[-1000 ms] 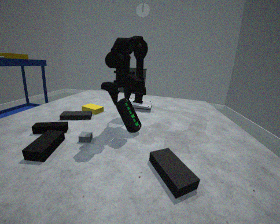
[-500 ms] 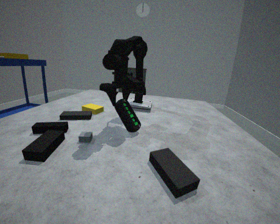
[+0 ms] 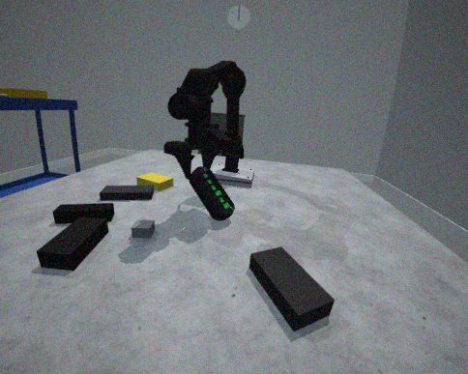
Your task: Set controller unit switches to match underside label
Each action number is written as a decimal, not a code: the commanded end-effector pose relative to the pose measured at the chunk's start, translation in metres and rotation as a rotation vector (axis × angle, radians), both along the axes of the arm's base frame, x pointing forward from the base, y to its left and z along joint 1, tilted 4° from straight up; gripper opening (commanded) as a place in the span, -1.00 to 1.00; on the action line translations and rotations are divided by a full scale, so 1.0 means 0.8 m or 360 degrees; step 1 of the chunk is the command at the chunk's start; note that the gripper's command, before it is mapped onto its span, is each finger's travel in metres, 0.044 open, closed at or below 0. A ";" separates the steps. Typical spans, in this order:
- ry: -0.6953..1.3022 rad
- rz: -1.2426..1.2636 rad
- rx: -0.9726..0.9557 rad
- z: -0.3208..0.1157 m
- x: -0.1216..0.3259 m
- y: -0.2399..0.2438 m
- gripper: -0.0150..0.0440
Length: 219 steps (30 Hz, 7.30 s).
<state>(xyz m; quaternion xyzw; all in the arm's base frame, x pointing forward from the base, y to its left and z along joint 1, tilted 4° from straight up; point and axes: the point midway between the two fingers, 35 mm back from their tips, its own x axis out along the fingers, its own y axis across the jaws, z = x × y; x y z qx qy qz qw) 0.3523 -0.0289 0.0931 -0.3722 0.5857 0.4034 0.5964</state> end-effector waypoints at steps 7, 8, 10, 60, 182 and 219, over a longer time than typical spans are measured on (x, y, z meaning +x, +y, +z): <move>0.0005 0.0019 0.0003 -0.008 -0.004 -0.004 0.65; 0.0005 0.0019 0.0003 -0.009 -0.004 -0.005 0.65; 0.0005 0.0019 0.0003 -0.010 -0.005 -0.006 0.65; 0.0007 0.0019 0.0000 -0.048 -0.018 -0.033 0.65; 0.0001 0.0016 -0.0009 0.017 0.008 0.021 0.56; -0.0004 0.0006 -0.0008 0.017 0.009 0.021 0.84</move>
